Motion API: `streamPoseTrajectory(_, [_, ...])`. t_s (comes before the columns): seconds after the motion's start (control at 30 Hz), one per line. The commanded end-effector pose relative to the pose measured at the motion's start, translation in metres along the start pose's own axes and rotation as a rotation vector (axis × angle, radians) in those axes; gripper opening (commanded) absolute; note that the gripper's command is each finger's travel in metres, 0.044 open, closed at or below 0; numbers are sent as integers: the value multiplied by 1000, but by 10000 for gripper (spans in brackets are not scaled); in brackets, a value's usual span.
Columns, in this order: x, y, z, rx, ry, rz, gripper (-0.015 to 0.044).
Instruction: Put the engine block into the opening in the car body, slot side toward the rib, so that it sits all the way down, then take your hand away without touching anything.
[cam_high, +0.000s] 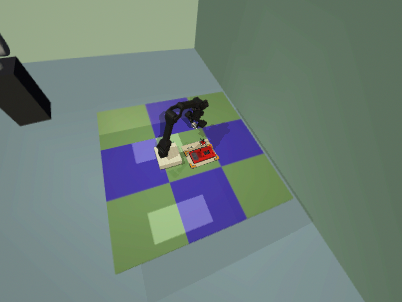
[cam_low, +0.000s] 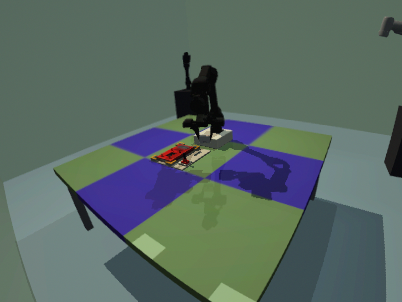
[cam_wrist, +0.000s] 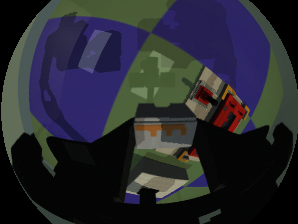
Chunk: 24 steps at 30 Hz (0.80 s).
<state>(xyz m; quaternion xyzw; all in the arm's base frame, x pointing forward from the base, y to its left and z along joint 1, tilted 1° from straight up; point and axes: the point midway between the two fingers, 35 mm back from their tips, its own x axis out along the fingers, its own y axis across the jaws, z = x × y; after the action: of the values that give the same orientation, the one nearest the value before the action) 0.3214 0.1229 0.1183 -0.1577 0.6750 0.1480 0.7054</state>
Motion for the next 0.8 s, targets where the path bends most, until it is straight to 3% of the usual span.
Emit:
streamPoseTrajectory(0.0, [1, 0, -1, 132, -1, -3, 0])
streamPoseTrajectory(0.77, [4, 0, -1, 930, -2, -2, 0])
